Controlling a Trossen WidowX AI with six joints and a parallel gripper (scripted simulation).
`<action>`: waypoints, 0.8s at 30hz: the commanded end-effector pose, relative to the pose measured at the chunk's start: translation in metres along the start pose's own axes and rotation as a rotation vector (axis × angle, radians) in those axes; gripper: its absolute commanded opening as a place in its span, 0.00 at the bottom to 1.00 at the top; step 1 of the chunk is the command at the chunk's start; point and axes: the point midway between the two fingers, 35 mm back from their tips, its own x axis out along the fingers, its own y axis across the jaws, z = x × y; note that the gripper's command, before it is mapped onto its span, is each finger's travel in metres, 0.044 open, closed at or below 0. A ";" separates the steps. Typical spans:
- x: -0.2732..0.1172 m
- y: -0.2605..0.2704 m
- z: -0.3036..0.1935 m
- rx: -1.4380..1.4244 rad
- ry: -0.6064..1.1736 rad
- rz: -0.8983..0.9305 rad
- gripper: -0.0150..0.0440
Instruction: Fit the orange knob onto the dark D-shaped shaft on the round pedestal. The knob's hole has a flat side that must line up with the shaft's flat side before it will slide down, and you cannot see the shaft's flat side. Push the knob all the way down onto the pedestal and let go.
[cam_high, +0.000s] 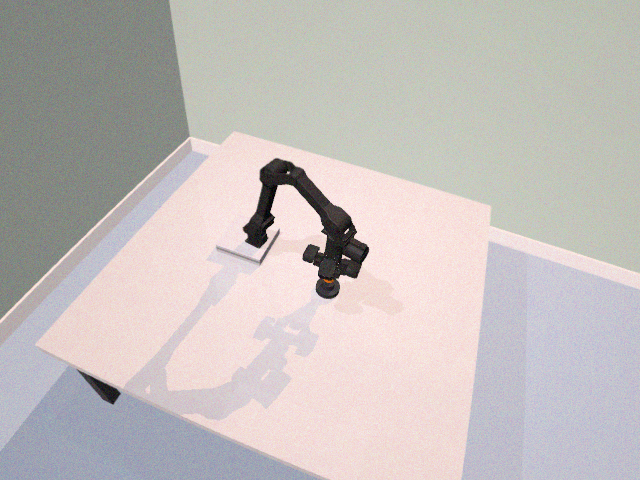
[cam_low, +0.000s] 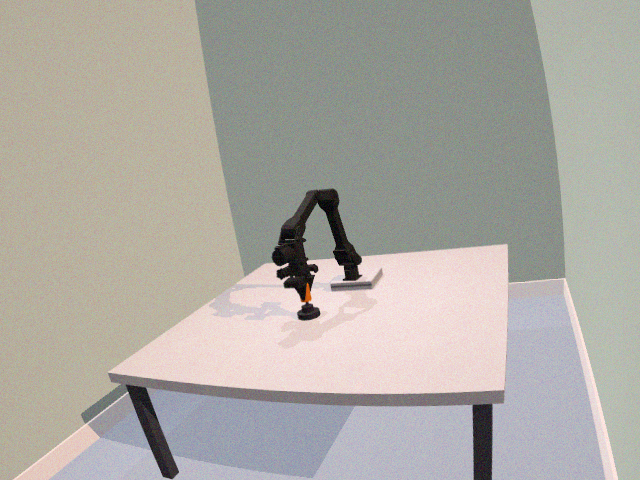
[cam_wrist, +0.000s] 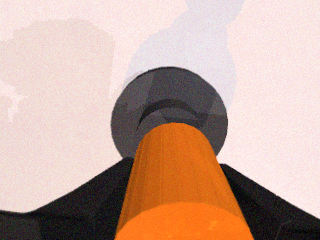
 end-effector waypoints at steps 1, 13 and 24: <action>0.000 -0.002 0.000 0.011 -0.003 0.005 0.25; 0.003 0.000 0.000 0.011 -0.003 0.005 0.25; -0.003 0.003 0.001 0.098 -0.003 0.006 0.25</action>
